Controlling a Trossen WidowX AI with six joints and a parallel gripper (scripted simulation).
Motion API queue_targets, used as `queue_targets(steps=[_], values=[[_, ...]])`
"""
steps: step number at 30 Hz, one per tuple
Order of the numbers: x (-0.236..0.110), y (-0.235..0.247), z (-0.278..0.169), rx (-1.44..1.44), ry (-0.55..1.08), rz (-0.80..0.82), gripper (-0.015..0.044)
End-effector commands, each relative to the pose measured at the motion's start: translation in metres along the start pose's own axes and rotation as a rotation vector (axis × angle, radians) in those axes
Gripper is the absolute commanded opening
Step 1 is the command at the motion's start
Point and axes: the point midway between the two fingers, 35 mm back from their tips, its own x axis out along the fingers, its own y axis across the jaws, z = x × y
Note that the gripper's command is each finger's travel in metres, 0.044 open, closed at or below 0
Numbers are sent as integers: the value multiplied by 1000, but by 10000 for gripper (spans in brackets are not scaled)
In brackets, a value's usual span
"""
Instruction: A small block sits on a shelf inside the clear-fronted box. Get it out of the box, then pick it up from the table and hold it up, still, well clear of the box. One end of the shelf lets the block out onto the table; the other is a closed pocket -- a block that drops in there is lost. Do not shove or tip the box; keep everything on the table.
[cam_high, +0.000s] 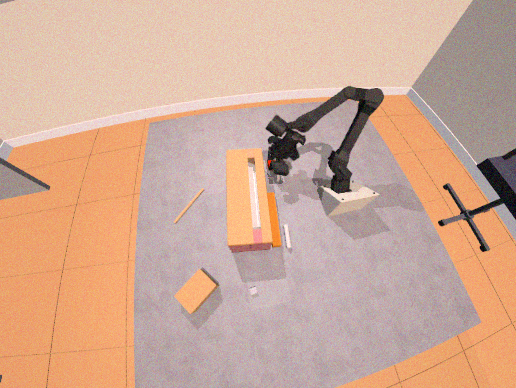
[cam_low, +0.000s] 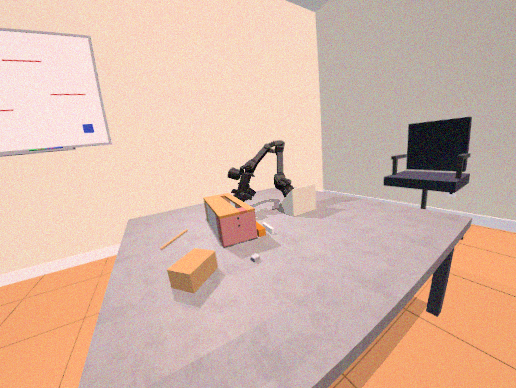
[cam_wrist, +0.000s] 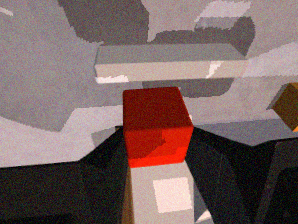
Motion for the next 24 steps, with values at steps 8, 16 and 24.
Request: queue_targets(steps=[8, 16, 24], values=[[-33, 4, -13, 3, -2, 11, 0], [-37, -3, -14, -319, -17, 2, 0], [-41, -10, -15, -649, -29, -9, 0]])
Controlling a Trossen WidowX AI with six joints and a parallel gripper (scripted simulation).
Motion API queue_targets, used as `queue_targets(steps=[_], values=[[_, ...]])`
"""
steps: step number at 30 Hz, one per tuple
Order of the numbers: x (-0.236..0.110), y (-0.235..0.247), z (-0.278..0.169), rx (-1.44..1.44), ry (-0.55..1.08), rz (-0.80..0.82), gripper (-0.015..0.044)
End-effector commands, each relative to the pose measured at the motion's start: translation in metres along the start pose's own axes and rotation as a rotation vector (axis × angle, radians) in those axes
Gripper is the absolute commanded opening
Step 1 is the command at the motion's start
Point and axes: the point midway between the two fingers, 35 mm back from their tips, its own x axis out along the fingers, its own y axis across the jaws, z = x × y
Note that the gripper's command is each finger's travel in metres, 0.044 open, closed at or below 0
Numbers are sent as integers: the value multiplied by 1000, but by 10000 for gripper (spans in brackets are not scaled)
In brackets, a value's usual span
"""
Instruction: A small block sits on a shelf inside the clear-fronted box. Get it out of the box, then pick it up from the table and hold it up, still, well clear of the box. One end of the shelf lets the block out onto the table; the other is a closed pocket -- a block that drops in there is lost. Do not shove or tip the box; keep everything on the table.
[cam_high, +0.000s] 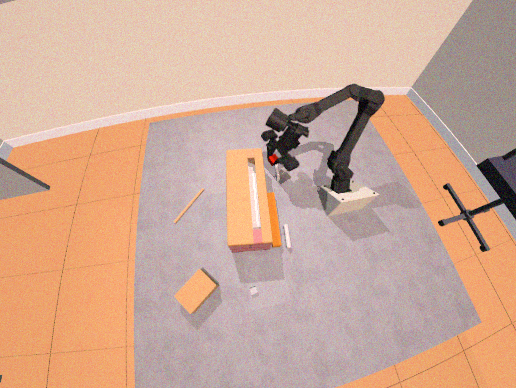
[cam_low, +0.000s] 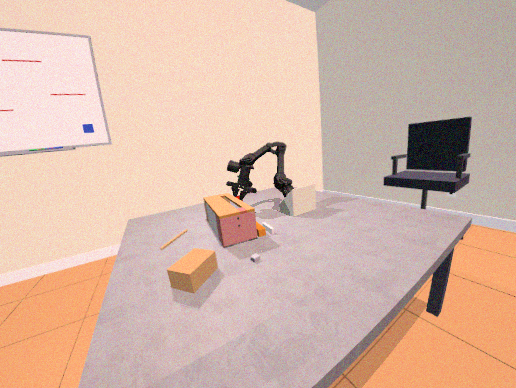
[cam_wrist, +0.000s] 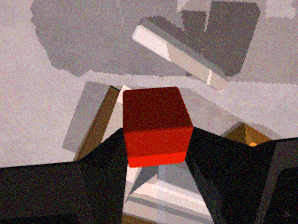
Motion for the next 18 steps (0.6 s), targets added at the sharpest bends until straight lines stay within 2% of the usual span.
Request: queue_targets(steps=[1, 18], values=[[-2, -1, -2, -147, -5, -2, 0], [-12, -11, -9, -852, -22, -24, 0]])
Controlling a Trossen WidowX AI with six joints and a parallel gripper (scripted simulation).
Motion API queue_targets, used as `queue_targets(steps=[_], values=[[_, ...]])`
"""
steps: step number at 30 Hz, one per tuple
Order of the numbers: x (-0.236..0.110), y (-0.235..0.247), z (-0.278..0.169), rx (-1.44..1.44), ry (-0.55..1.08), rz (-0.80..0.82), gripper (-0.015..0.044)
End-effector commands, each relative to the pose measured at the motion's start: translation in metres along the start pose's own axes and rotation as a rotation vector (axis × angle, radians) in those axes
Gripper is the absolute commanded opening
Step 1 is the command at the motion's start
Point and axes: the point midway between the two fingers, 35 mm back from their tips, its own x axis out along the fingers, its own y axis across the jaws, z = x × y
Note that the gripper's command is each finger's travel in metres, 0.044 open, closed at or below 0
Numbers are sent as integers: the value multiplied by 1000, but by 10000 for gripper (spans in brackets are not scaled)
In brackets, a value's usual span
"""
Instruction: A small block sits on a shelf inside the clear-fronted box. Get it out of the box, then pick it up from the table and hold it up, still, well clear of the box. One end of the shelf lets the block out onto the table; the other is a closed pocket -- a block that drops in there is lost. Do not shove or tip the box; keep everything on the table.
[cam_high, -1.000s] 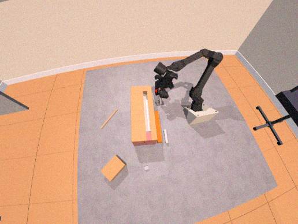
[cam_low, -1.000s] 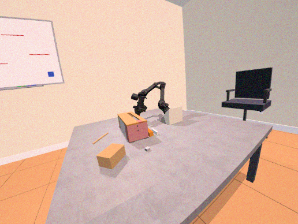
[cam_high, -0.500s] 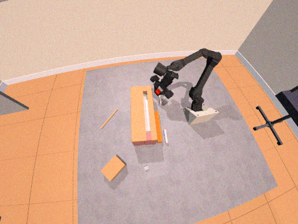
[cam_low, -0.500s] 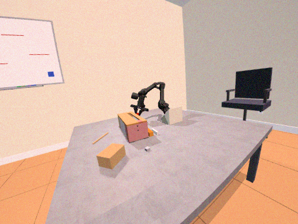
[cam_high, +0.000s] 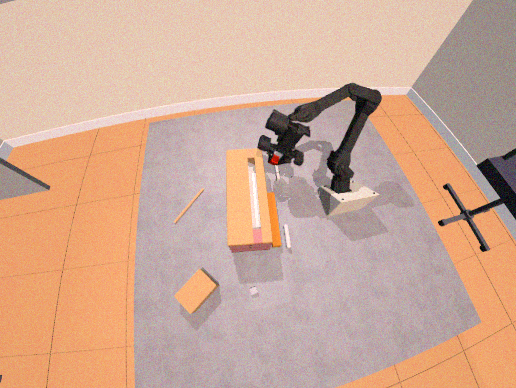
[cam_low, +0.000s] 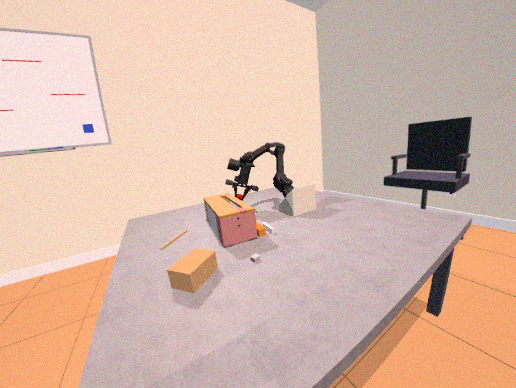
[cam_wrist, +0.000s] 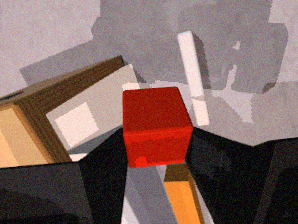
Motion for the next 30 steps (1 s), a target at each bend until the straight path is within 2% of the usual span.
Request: queue_targets(steps=[1, 30], values=[[-3, 0, -2, -148, -5, -3, 0], [-22, -3, -17, -1360, -25, -43, 0]])
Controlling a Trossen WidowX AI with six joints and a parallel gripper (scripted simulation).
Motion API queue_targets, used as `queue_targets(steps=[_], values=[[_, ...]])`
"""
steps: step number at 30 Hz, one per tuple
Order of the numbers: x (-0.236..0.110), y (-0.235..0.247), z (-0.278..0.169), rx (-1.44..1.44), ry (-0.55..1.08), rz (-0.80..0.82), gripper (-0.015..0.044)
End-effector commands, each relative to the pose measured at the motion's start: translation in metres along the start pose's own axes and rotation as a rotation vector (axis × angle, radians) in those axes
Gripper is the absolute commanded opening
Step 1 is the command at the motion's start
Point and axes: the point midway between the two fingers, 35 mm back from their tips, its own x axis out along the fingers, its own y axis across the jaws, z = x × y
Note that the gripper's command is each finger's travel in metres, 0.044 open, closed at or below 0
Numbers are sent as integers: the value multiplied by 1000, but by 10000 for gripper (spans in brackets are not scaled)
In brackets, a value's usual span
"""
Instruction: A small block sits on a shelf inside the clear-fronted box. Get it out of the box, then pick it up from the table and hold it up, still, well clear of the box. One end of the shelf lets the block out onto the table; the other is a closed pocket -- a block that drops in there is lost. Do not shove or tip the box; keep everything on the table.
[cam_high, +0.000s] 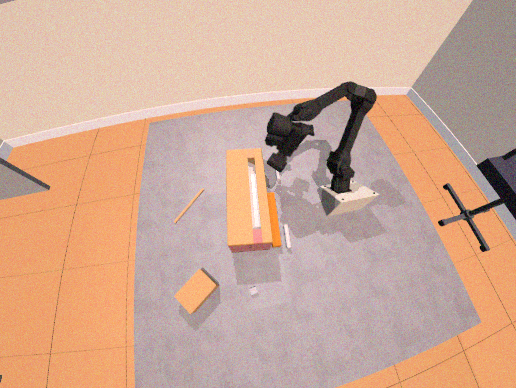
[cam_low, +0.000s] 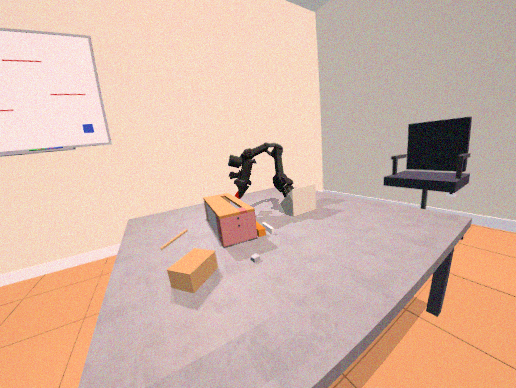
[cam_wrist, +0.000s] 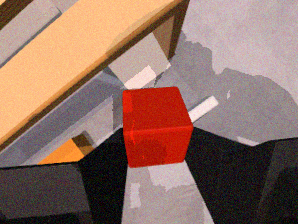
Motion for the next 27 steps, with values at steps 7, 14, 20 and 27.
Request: queue_targets(steps=[7, 14, 20, 27], values=[[-7, 3, -1, -400, -7, -18, 0], [-12, 6, -2, -694, -9, -31, 0], [-17, 8, -3, -946, -9, -45, 0], [-22, 10, -4, -1240, -8, -63, 0]])
